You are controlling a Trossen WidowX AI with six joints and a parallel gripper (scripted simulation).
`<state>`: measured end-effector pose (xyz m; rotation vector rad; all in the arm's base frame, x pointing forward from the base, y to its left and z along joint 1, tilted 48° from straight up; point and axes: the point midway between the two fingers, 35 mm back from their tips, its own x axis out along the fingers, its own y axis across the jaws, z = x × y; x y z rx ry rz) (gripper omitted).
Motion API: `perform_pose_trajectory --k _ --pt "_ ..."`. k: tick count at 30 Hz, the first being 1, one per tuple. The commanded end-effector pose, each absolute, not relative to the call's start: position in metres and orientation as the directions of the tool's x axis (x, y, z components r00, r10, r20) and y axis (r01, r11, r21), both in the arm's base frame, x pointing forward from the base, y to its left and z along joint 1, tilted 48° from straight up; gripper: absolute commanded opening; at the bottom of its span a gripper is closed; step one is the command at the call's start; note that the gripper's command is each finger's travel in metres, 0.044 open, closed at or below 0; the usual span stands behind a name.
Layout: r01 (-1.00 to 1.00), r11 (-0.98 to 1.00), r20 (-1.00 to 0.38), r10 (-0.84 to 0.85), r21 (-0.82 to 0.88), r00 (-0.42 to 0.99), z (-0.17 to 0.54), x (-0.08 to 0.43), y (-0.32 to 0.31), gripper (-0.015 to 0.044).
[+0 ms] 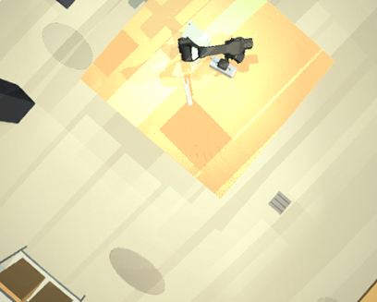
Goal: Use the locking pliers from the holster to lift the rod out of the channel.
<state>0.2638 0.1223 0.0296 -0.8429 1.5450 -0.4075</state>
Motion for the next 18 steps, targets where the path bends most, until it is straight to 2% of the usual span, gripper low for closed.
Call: perform_pose_trajectory --k 1,18 --pt "-0.264 0.669 -0.702 -0.711 -0.695 0.047 0.037 0.266 0.125 0.0103" --pt "-0.266 0.672 -0.708 -0.703 -0.691 0.065 0.048 0.266 0.134 0.0103"
